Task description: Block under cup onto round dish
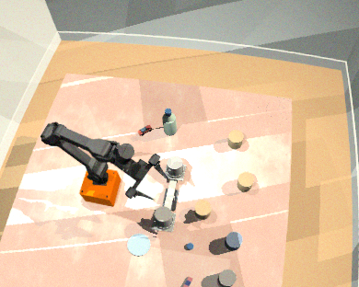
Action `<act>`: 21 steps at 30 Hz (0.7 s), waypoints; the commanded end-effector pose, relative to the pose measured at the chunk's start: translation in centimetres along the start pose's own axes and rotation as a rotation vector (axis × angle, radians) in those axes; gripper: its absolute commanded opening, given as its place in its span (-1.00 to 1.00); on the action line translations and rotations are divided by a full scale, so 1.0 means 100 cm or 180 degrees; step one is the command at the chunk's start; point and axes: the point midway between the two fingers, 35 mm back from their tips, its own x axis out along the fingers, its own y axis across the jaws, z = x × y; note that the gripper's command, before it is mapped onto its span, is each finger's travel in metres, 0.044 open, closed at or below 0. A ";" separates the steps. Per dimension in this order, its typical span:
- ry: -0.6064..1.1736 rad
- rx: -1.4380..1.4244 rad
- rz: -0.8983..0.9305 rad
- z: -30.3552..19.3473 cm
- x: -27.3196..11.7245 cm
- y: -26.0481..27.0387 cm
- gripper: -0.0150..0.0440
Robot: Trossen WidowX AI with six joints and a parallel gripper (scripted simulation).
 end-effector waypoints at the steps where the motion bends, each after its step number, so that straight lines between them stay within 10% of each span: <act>1: 0.0217 -0.0281 0.0117 -0.013 -0.012 0.002 1.00; 21: 0.1279 -0.1392 0.0838 -0.091 -0.079 0.003 1.00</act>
